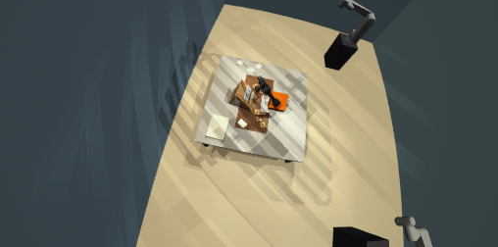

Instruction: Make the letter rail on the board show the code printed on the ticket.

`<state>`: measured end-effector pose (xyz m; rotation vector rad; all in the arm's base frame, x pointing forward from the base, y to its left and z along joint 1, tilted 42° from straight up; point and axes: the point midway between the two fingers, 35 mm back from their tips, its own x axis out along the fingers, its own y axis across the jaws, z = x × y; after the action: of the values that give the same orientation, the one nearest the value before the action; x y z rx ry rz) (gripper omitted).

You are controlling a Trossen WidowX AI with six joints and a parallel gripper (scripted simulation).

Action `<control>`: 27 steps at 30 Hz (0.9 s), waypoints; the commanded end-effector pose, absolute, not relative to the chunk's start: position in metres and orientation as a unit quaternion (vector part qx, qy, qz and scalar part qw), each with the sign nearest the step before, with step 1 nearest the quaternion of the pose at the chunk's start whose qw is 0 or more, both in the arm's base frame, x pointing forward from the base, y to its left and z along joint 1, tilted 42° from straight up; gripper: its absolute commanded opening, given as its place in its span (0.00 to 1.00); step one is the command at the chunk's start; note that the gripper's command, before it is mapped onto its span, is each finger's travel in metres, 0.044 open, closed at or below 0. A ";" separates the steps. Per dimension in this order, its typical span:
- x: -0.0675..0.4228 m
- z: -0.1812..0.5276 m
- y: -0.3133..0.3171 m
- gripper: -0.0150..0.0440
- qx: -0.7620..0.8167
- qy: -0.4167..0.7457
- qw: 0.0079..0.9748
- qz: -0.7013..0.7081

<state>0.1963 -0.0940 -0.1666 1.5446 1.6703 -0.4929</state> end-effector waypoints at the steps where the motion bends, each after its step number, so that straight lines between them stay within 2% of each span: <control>1: 0.196 -0.164 -0.096 0.25 0.608 0.659 0.398 -0.193; 27: 0.195 -0.154 -0.102 0.25 0.608 0.659 0.398 -0.194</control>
<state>0.1947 -0.0996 -0.1556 1.5480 1.6697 -0.4927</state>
